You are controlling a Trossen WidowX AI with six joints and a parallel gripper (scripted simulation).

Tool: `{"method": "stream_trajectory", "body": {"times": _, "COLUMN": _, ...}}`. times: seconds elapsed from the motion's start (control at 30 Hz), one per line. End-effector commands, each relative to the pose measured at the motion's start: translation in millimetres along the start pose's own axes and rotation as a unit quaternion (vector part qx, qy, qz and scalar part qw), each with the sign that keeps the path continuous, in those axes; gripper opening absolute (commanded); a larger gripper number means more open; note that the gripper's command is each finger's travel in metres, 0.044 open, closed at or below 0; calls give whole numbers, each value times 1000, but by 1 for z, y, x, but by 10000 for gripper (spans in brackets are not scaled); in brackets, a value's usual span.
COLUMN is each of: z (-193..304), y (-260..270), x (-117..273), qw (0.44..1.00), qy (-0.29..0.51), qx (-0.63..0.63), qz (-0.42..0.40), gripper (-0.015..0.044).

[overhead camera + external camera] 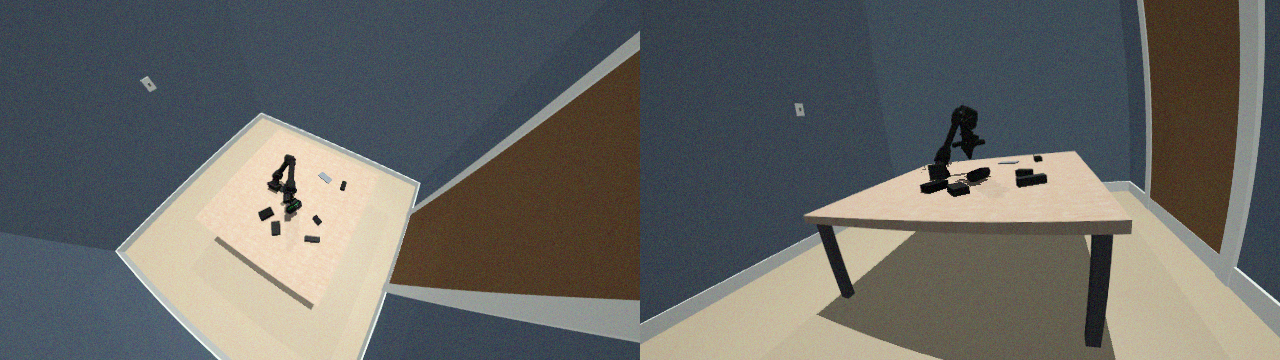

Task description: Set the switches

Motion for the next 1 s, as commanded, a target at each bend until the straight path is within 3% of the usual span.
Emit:
{"method": "stream_trajectory", "body": {"times": 0.0, "z": 0, "y": 0, "x": 1, "qw": 1000, "qy": 1, "qx": 3, "qz": 0, "gripper": 0}}
{"method": "stream_trajectory", "body": {"times": 0.57, "z": 0, "y": 0, "x": 0, "qw": 1000, "qy": 0, "qx": 0, "qz": 0, "gripper": 440}}
{"method": "stream_trajectory", "body": {"times": 0.63, "z": 0, "y": 0, "x": 0, "qw": 1000, "qy": 0, "qx": 0, "qz": 0, "gripper": 440}}
{"method": "stream_trajectory", "body": {"times": 0.97, "z": -27, "y": 9, "x": -24, "qw": 998, "qy": 23, "qx": -5, "qz": 65, "gripper": 177}}
Point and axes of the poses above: the point midway between the two fingers, 35 mm back from their tips, its own x axis back along the fingers, its own y axis across the jaws, z = x × y, the point moved 9 cm from there along x, back along the fingers, and after that the axes turned 13 degrees about x, right-handed, at the moved point
